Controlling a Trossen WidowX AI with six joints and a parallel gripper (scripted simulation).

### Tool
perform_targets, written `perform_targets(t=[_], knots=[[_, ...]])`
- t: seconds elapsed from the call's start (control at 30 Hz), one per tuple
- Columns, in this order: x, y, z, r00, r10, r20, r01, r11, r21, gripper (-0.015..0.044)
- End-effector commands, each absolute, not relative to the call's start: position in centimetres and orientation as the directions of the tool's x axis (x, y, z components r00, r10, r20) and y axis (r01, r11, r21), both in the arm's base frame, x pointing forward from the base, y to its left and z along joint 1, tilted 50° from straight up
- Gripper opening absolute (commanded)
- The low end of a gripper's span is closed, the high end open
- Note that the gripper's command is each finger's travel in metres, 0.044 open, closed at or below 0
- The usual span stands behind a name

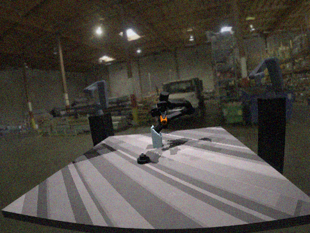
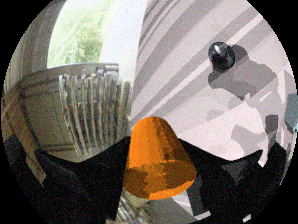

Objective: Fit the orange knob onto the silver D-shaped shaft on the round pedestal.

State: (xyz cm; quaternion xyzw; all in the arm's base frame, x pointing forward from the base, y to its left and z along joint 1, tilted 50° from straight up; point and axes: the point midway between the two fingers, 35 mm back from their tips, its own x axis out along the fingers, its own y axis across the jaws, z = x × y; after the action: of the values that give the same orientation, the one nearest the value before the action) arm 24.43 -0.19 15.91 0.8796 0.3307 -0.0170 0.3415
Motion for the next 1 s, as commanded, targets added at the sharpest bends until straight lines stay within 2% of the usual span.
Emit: perform_targets(t=[0.0,0.97], knots=[[24.49,-0.23,15.94,0.780,0.571,-0.256,0.594,-0.544,0.593,0.0000],[24.50,0.19,15.72,0.775,0.575,-0.263,0.599,-0.536,0.595,0.0000]])
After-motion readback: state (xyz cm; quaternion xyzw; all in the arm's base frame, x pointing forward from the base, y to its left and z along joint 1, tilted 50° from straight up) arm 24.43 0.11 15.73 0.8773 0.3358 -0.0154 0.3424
